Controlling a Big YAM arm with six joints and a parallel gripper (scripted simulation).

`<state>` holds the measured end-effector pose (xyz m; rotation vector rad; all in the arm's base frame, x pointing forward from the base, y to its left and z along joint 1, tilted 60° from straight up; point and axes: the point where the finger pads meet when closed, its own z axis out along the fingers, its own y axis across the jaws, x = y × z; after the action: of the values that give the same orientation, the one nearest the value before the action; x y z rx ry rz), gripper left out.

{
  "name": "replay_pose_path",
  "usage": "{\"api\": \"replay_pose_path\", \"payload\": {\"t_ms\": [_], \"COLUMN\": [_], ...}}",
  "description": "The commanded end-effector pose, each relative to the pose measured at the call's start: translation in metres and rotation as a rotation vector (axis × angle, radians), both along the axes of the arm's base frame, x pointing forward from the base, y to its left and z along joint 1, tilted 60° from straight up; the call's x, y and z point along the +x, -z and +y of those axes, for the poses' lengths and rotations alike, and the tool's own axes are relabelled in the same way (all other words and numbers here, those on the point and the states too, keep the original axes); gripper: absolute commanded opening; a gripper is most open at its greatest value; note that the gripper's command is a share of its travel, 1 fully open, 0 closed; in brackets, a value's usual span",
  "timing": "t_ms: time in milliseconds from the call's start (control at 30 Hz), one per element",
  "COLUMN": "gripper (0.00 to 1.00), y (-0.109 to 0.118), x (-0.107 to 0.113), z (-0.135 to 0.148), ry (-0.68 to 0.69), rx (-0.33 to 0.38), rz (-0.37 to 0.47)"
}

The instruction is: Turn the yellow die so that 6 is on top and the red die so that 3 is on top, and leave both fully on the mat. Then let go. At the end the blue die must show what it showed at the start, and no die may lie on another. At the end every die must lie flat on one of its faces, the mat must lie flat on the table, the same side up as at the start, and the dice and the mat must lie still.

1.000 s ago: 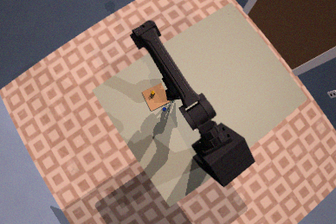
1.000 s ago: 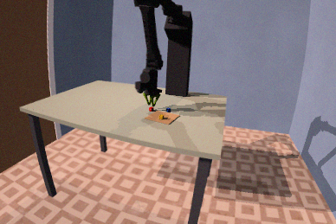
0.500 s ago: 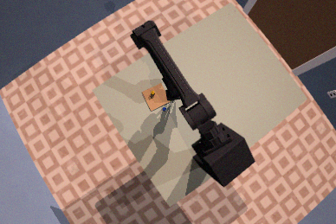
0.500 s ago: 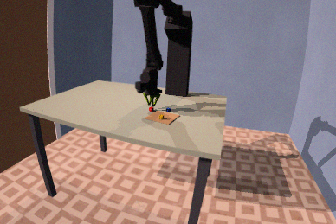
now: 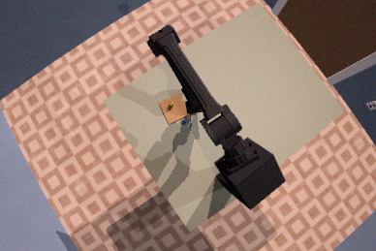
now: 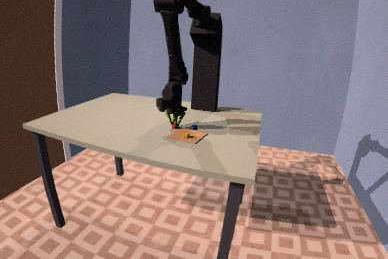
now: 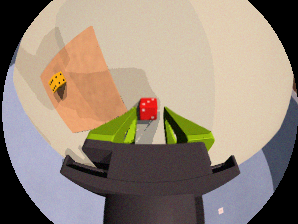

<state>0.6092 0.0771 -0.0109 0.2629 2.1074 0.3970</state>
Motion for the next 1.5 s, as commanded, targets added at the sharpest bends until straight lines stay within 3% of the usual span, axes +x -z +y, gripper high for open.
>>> {"api": "replay_pose_path", "payload": {"t_ms": [0, 1467], "gripper": [0.34, 0.34], "y": [0.0091, 0.0123], "x": [0.0022, 0.0032], "z": [0.004, 0.0045], "ry": [0.001, 0.001], "rx": [0.005, 0.004], "rz": [0.009, 0.014]}}
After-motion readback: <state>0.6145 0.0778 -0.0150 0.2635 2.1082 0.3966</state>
